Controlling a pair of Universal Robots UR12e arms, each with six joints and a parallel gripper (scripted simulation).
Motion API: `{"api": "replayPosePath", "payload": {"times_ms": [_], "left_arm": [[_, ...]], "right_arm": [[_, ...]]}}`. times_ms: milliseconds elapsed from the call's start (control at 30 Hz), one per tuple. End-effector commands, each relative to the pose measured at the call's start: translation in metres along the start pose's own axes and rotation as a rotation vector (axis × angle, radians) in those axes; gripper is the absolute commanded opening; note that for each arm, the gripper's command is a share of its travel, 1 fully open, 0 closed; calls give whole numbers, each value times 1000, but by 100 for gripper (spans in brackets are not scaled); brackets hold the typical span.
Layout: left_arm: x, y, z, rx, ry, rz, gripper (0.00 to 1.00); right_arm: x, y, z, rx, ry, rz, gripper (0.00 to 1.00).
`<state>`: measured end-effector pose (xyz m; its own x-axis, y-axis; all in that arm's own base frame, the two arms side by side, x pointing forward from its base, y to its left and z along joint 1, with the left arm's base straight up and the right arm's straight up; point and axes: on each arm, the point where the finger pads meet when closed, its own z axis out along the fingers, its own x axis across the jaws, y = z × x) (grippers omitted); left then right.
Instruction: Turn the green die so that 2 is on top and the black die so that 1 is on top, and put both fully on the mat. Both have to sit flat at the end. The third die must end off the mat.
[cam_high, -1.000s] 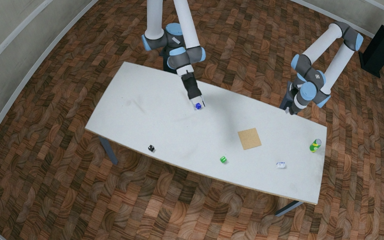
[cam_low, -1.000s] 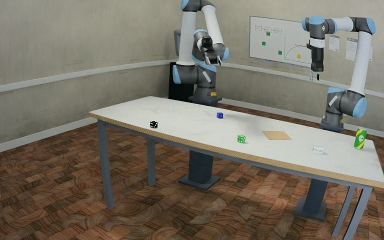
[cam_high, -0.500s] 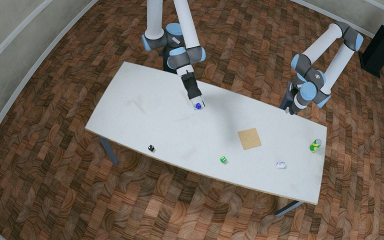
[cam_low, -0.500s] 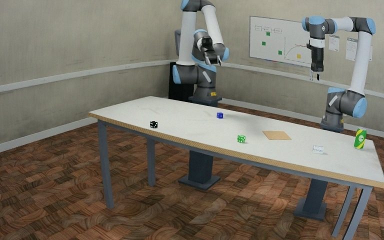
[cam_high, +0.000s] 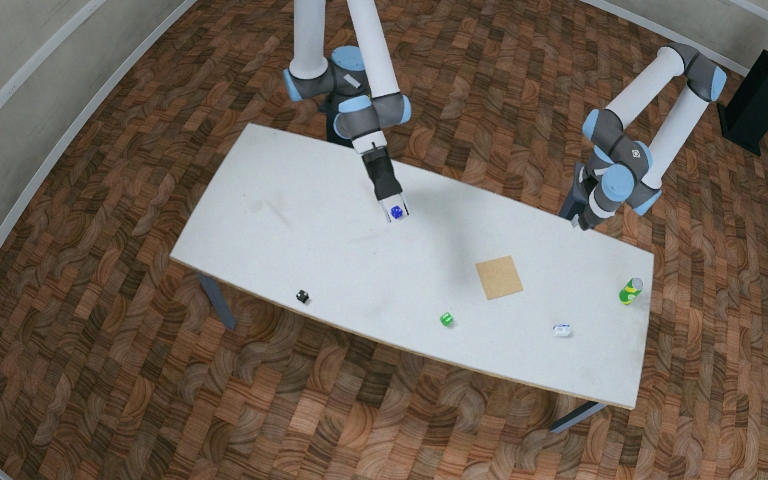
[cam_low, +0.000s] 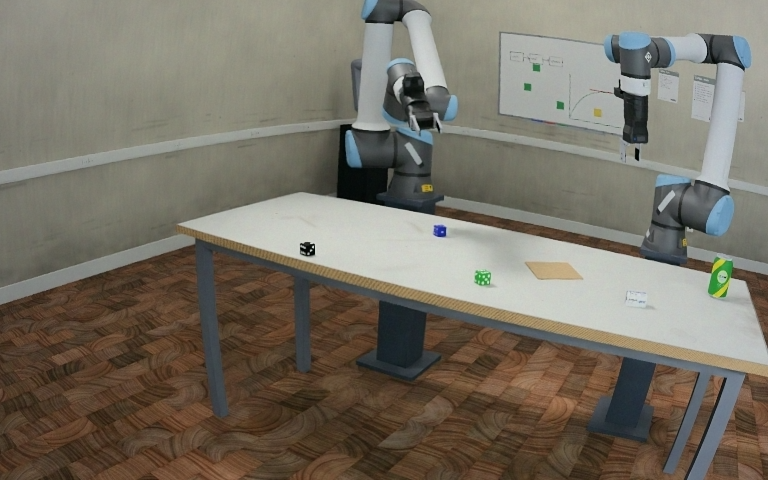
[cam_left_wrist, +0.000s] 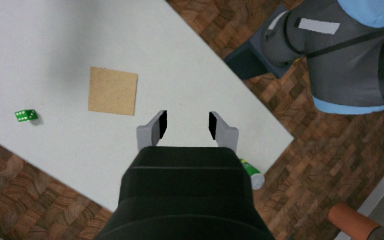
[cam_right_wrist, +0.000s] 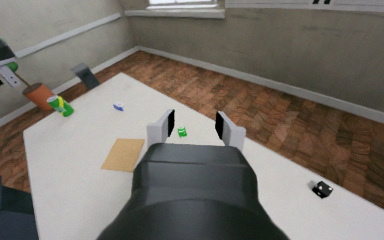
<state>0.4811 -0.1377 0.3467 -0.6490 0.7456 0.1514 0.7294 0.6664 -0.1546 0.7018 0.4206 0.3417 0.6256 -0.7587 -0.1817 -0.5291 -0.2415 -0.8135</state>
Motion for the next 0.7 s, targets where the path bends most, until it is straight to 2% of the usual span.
{"api": "replayPosePath", "payload": {"times_ms": [0,100,200,400,600,667], "left_arm": [[4,10,1,1,-5,-11,100],[5,13,1,1,-7,-13,100],[10,23,2,3,-12,-23,100],[25,53,6,6,-26,-51,100],[51,94,13,9,-48,-92,100],[51,94,13,9,-48,-92,100]], "right_arm": [[12,-2,11,-28,19,17,100],[15,-2,13,-37,24,22,100],[28,0,24,-72,43,41,100],[63,5,48,-165,96,93,100],[110,15,73,-284,165,163,100],[110,15,73,-284,165,163,100]]}}
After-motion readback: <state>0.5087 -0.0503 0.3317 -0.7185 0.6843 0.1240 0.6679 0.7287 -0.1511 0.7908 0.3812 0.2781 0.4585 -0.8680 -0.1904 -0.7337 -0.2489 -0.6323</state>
